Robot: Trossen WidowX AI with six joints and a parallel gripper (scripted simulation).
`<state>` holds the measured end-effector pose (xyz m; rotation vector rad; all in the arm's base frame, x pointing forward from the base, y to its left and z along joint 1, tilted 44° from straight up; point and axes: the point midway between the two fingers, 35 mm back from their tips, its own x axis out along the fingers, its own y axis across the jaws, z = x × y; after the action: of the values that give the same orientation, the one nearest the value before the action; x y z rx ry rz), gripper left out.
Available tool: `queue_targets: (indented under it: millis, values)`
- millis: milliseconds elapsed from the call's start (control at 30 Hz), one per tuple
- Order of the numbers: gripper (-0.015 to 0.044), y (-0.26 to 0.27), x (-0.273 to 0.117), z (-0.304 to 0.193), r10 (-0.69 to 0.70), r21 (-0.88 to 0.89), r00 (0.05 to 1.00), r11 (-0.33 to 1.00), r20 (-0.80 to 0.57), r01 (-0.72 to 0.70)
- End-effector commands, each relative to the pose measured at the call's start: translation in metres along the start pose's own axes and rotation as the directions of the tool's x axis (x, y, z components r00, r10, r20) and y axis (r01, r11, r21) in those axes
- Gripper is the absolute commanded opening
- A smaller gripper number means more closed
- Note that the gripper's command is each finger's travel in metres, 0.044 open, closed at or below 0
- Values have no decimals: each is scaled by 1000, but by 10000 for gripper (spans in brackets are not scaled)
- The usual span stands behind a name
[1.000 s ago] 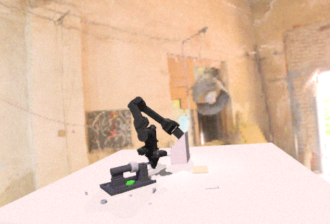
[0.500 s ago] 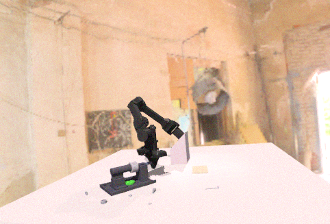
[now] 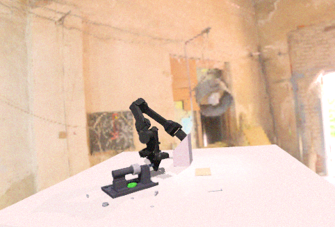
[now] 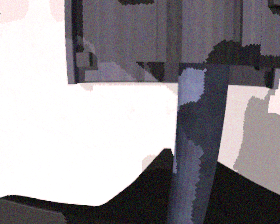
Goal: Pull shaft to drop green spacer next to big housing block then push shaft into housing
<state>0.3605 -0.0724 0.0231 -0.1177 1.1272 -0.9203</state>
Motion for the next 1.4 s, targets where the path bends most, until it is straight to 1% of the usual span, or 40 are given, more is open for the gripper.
queue_targets:
  millis: [0,1367]
  values:
    - [0,1,-1,3,4,1,1000,1000,3,-4]
    - [0,1,-1,7,4,1,1000,1000,4,-4]
